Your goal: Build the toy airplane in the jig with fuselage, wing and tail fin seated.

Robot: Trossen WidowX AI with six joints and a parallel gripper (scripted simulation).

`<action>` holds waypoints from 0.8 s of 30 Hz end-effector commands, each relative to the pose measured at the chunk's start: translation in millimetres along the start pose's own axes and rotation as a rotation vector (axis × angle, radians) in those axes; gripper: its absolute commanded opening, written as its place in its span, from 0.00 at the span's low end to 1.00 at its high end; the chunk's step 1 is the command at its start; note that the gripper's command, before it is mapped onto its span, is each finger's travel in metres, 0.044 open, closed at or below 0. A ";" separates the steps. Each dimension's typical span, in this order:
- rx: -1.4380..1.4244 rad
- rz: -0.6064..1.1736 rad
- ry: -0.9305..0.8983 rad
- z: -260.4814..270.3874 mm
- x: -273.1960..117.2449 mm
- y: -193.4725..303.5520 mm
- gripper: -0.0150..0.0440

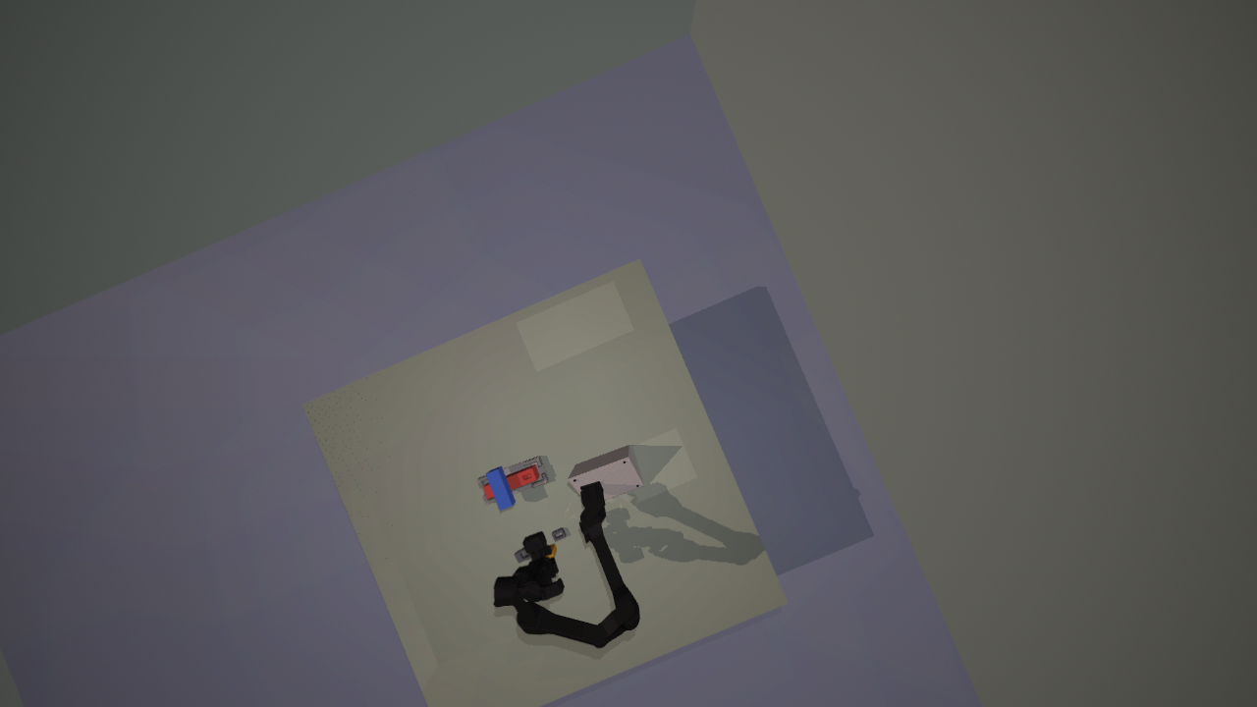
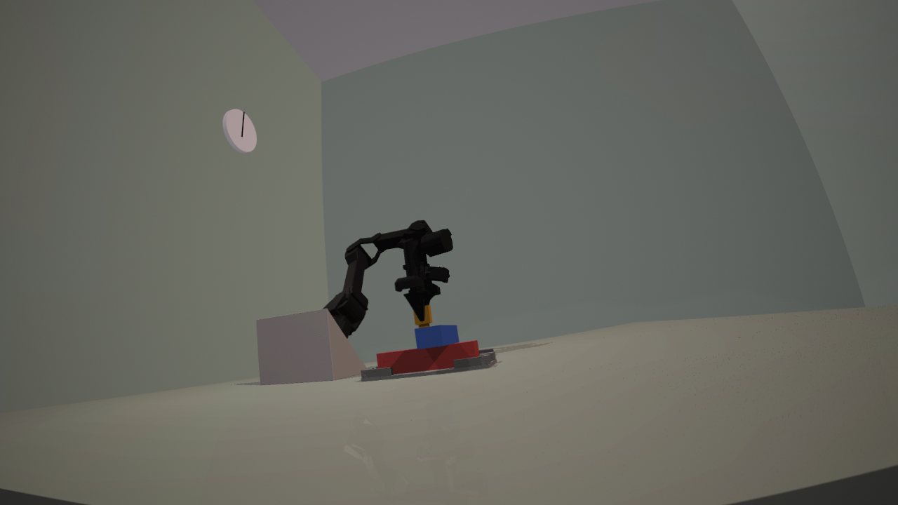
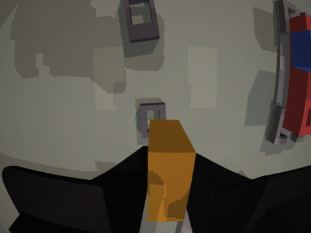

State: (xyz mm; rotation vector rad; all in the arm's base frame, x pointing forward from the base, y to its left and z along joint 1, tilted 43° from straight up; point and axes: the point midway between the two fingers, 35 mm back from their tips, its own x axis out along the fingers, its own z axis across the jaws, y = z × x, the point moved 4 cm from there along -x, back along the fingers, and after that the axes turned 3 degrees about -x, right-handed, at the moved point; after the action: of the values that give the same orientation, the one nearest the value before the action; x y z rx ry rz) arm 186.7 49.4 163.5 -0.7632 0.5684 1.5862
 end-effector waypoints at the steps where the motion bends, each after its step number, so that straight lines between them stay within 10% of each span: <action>1: 0.006 -0.001 0.002 -0.6 -12.2 0.4 0.25; 24: 0.025 -0.008 0.000 -25.8 -42.7 -5.3 0.25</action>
State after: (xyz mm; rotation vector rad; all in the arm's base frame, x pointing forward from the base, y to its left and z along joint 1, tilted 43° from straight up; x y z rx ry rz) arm 193.3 8.9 185.6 -0.7444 0.5775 1.5649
